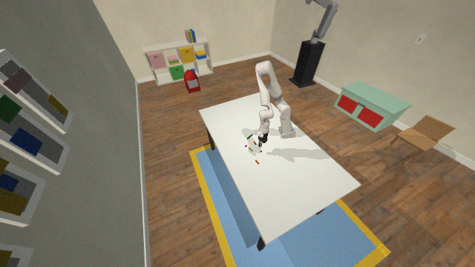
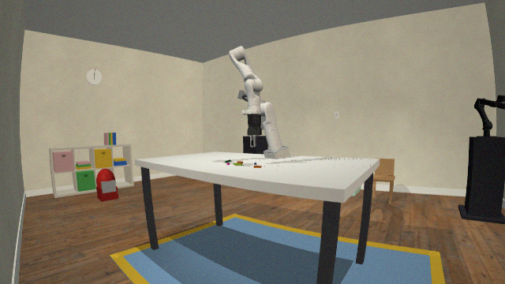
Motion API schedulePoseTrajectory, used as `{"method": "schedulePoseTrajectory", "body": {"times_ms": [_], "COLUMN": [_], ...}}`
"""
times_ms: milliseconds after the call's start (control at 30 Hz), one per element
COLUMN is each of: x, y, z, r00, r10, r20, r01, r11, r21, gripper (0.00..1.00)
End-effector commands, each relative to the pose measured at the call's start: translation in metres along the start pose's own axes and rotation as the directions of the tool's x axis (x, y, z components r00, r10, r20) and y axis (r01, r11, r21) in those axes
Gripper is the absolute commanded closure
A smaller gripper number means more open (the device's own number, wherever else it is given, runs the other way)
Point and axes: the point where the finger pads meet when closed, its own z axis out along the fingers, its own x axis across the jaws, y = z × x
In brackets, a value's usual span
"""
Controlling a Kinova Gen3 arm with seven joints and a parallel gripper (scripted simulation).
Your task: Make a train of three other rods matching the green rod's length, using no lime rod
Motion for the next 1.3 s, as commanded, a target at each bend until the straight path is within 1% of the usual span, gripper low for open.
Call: {"method": "schedulePoseTrajectory", "body": {"times_ms": [0,233,500,567,933,1067,1267], "x": [-0.001,-0.002,-0.002,-0.002,-0.003,-0.003,-0.003], "y": [0.001,0.001,0.000,0.000,0.000,0.000,0.000], "z": [0.001,0.015,0.041,0.041,0.074,0.081,0.085], "r00": [1.000,1.000,1.000,1.000,1.000,1.000,1.000], "r10": [-0.003,-0.002,-0.003,-0.003,-0.003,-0.003,-0.003], "r20": [0.002,0.002,0.002,0.002,0.002,0.002,0.002], "r01": [0.003,0.003,0.003,0.003,0.003,0.003,0.003], "r11": [1.000,1.000,1.000,1.000,1.000,1.000,1.000], "r21": [-0.003,-0.003,-0.003,-0.003,-0.003,-0.003,-0.003], "gripper": [0.76,0.76,0.76,0.76,0.76,0.76,0.76]}}
